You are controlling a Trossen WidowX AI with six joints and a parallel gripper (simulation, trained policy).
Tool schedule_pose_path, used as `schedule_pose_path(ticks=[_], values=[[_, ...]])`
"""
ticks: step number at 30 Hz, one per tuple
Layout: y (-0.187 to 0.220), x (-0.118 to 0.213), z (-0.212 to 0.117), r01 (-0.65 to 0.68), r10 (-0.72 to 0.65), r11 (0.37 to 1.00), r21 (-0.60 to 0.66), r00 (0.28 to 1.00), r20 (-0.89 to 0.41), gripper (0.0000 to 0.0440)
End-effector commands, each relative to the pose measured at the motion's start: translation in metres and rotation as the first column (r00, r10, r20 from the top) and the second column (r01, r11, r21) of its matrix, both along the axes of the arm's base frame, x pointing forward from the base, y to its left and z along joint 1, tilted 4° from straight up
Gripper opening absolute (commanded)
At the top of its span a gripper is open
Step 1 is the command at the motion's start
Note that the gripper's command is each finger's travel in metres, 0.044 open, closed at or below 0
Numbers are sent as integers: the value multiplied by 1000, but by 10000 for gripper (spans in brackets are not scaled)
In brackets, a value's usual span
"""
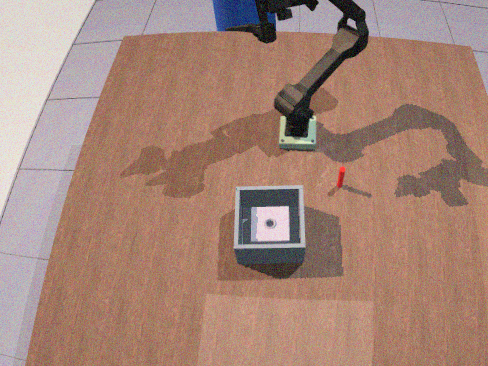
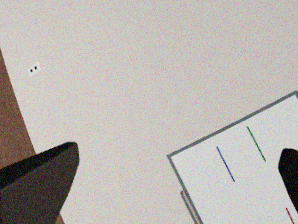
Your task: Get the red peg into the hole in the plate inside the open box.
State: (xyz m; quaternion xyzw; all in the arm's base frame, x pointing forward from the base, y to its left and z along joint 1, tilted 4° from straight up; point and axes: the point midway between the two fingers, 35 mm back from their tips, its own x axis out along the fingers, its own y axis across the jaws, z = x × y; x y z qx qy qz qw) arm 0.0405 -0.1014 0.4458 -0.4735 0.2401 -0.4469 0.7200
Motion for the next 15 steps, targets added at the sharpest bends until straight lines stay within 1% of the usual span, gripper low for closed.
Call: schedule_pose_path(ticks=[1,4,8,15], values=[[-7,14,-15,-43,41,995,90,999,21,440],[-11,27,-27,-89,82,980,176,995,48,440],[-13,45,-45,-145,125,946,291,988,85,440],[-11,75,-77,-218,166,847,484,975,148,440]])
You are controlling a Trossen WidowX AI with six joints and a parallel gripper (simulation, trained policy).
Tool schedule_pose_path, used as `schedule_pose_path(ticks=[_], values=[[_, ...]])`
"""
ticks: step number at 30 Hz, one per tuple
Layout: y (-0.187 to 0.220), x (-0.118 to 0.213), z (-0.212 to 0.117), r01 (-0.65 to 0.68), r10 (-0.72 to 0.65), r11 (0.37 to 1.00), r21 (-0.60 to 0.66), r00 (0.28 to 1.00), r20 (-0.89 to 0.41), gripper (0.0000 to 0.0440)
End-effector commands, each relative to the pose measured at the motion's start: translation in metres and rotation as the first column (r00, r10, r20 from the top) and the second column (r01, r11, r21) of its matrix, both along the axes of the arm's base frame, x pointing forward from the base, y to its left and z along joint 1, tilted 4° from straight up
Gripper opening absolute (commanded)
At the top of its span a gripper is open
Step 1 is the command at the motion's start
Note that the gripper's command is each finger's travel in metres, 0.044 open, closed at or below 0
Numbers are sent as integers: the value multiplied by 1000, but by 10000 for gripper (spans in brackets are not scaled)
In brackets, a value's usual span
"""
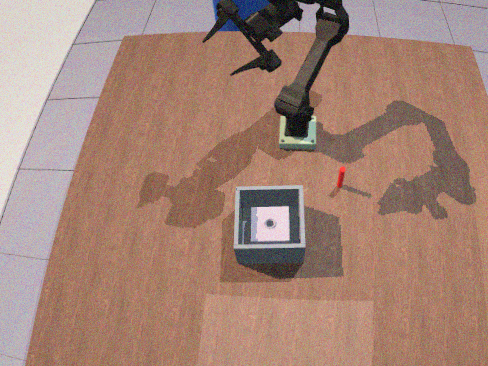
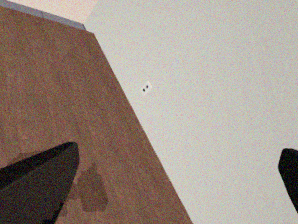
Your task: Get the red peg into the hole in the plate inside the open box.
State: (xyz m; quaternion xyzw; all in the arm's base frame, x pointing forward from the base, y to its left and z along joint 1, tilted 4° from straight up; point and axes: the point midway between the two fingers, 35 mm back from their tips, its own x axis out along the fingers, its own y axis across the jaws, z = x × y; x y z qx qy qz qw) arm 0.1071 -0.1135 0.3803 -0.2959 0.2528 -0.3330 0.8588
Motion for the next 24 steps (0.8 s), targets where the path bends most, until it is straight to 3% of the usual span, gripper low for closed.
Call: schedule_pose_path(ticks=[1,11,24], values=[[2,13,-16,-22,22,995,95,1000,2,440],[26,51,-65,-70,74,909,411,997,7,440],[82,81,-135,40,49,672,739,994,-99,440]])
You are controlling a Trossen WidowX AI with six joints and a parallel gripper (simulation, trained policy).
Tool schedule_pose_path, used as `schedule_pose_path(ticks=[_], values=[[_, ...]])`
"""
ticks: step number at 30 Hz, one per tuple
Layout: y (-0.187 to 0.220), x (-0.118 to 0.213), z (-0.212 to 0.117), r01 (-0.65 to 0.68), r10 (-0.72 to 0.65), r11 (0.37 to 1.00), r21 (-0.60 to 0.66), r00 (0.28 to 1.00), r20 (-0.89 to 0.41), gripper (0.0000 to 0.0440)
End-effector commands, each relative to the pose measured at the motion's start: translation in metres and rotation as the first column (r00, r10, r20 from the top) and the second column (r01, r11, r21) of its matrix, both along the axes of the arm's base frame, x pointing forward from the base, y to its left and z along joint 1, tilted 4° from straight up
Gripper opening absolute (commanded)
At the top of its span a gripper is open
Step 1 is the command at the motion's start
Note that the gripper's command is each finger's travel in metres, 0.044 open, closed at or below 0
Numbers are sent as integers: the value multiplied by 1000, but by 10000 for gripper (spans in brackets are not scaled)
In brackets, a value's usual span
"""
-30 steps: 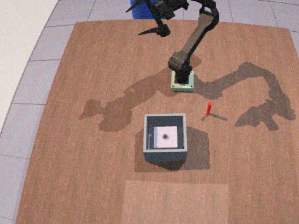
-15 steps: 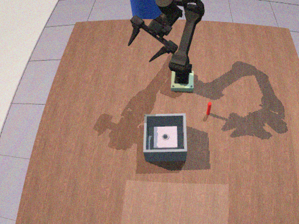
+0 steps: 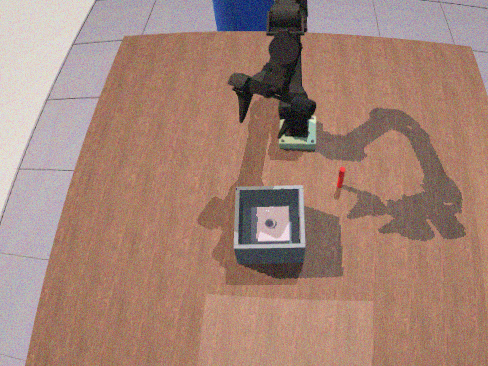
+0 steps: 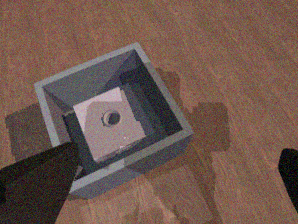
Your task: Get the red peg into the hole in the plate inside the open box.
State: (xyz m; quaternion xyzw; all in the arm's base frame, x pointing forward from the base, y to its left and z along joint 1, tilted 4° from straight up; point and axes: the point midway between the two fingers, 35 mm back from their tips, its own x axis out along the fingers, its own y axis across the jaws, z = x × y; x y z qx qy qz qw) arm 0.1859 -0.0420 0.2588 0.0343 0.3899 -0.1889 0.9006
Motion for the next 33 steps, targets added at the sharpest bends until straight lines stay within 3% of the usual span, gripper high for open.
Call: schedule_pose_path(ticks=[1,13,23,33], values=[[15,3,-19,22,-18,996,84,998,-55,440],[74,-1,-81,211,-125,934,289,950,-287,440],[113,-12,-128,408,-242,855,321,860,-448,440],[139,-13,-173,534,-323,773,343,796,-512,440]])
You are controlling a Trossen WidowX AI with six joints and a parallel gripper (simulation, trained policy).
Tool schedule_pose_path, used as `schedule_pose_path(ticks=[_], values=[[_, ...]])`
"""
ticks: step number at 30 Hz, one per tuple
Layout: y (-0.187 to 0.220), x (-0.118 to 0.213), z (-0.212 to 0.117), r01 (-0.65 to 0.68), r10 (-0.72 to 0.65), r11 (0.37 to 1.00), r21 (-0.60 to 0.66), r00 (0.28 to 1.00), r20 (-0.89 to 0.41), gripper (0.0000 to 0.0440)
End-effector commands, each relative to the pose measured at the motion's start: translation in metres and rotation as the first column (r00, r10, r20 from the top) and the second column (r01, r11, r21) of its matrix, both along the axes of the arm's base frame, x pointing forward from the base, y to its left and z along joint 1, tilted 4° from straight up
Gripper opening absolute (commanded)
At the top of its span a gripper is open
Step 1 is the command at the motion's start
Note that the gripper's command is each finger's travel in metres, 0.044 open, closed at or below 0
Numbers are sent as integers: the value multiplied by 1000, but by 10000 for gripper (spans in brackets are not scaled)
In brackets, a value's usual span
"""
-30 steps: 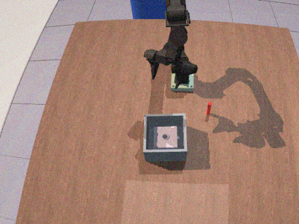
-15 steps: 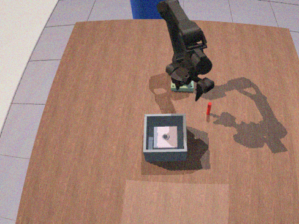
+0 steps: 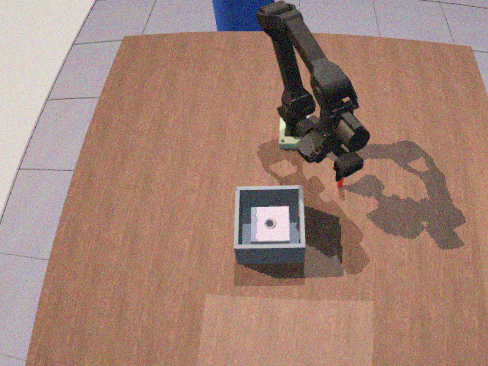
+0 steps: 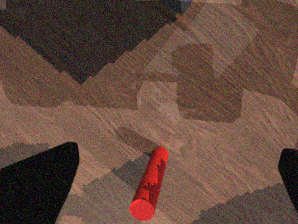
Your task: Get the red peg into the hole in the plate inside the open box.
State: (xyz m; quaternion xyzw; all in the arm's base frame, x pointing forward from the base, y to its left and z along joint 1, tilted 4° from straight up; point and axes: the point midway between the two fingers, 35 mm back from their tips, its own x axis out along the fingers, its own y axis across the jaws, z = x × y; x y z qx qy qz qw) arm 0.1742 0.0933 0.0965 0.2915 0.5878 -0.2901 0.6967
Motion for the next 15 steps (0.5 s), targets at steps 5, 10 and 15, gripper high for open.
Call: schedule_pose_path(ticks=[5,10,15], values=[[14,0,-34,61,-61,997,44,998,-9,440],[21,1,-56,93,-93,993,79,996,1,440],[25,-1,-70,129,-129,986,102,992,-8,395]])
